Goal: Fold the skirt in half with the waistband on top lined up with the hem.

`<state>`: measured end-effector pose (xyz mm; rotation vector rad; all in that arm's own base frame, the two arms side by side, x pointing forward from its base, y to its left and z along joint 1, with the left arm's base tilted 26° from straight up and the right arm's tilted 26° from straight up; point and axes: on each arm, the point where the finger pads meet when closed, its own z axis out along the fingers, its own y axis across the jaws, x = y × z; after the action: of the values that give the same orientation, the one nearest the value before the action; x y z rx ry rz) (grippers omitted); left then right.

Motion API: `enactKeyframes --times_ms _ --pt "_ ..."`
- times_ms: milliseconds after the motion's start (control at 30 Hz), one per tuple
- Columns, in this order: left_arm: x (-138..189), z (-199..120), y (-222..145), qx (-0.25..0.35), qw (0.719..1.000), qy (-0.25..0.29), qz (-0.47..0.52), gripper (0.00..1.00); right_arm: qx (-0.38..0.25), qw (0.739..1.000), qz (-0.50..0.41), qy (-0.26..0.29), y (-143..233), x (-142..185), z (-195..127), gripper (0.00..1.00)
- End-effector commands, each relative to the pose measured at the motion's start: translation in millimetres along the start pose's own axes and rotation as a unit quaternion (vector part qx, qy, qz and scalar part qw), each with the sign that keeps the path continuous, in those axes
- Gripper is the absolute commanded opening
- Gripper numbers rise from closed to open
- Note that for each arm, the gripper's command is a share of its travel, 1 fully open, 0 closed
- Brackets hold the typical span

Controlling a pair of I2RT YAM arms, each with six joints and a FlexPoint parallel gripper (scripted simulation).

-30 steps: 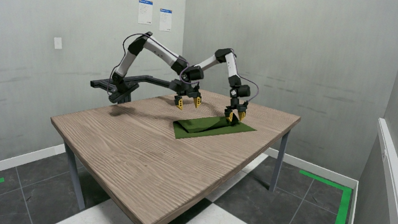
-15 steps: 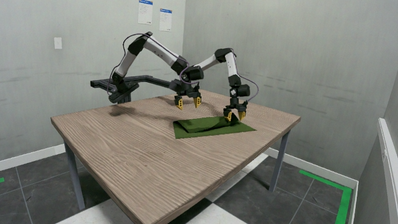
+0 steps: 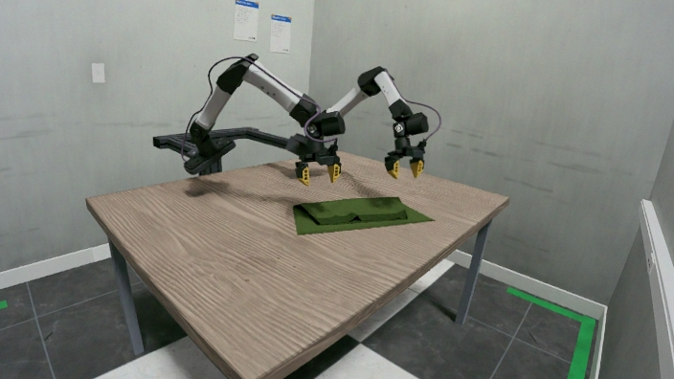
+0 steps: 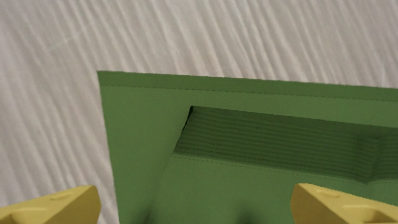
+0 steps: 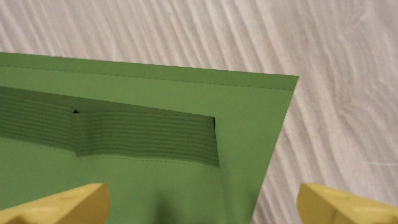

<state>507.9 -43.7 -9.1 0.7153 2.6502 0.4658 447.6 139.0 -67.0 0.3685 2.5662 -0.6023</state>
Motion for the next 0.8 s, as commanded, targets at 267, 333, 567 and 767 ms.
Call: enactKeyframes --times_ms 267,333,567,767 --pt "12.3 -5.8 -6.6 0.011 0.999 0.031 0.001 0.9 -0.002 1.0 0.003 -0.004 2.4 -1.4 -3.6 0.9" --pt "12.3 -5.8 -6.6 0.011 0.999 0.031 0.001 0.9 -0.002 1.0 0.003 -0.004 2.4 -1.4 -3.6 0.9" --pt "12.3 -5.8 -6.6 0.011 0.999 0.031 0.001 0.9 -0.002 1.0 0.003 -0.004 2.4 -1.4 -3.6 0.9" --pt "12.3 -5.8 -6.6 0.011 0.999 0.031 0.001 0.9 -0.002 1.0 0.003 -0.004 2.4 -1.4 -3.6 0.9"
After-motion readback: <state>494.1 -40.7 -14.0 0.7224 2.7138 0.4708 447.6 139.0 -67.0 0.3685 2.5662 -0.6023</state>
